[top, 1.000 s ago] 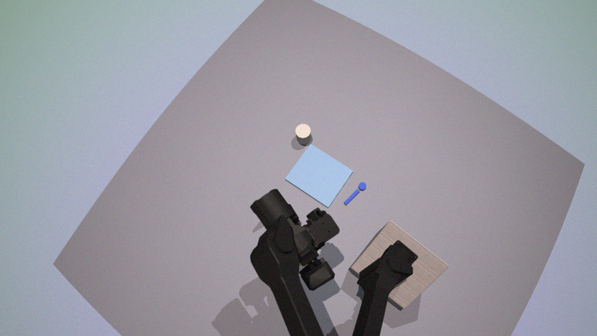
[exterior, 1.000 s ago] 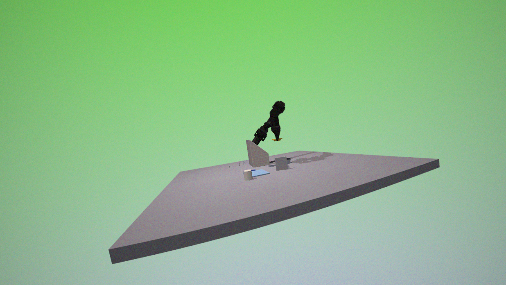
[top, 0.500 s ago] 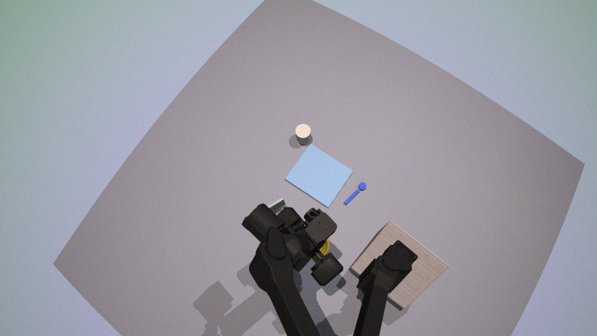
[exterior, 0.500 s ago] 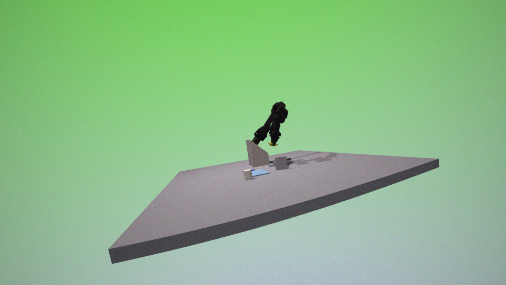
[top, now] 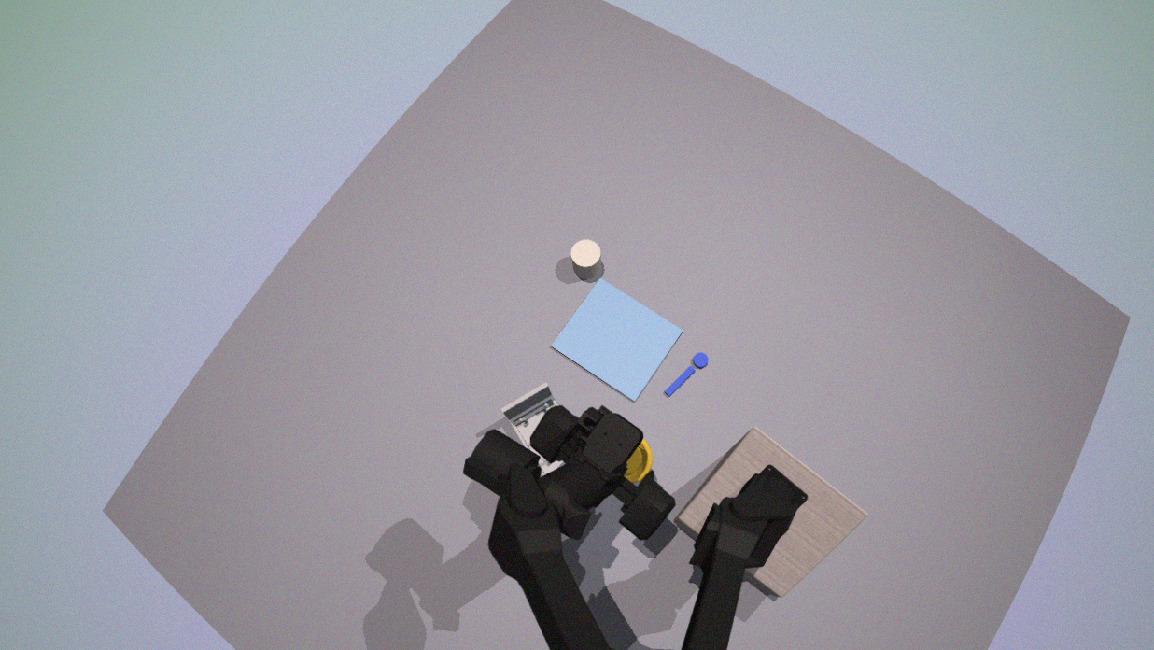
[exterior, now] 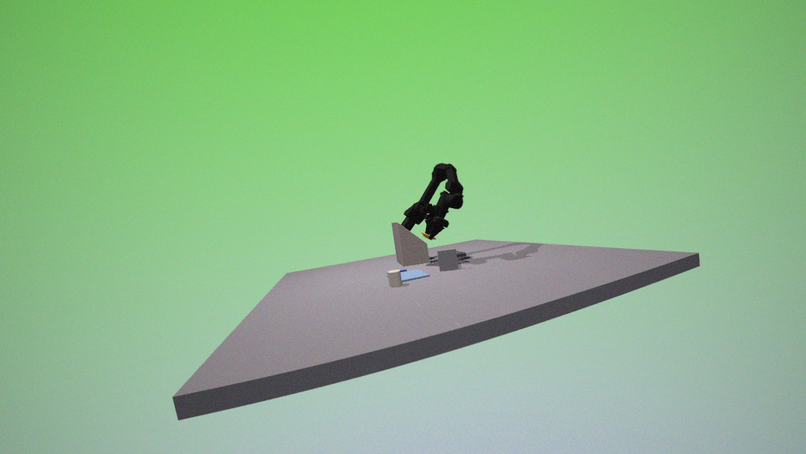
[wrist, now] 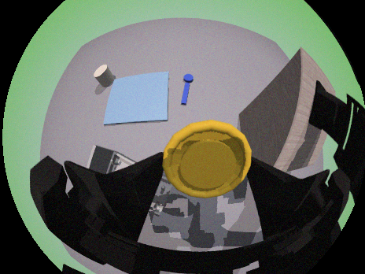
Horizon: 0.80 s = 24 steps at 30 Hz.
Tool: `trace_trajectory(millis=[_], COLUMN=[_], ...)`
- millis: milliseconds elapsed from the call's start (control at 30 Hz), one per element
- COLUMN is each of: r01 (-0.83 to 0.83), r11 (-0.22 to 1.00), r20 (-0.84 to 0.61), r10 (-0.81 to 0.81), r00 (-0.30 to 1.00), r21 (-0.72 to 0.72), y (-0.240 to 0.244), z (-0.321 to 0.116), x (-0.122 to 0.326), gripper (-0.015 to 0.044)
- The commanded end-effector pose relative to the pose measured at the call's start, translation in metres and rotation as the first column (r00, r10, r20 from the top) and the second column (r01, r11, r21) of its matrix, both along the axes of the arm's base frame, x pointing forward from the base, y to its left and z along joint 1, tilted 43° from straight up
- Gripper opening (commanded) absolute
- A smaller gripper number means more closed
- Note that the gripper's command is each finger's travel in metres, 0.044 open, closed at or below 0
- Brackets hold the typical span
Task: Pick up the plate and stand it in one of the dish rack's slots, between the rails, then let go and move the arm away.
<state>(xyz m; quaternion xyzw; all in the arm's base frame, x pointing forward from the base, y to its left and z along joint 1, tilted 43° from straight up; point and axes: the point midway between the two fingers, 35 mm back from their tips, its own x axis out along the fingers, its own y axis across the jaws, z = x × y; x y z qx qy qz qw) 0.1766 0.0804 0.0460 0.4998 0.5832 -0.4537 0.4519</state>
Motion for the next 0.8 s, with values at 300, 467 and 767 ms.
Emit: trace_trajectory(millis=[300,467,767], r01=[-0.113,-0.146,-0.185], r11=[0.969,0.942,0.883], r20=[0.103,0.153,0.247], r10=[0.138,0.199,0.313], r00=[0.985,0.968,0.917], r21=[-0.221,-0.301,-0.432], y=[0.000,0.002,0.008], z=[-0.022,-0.028,-0.033], x=[0.003,0.006,0.012], gripper=[0.0000,0.0000,0.0000])
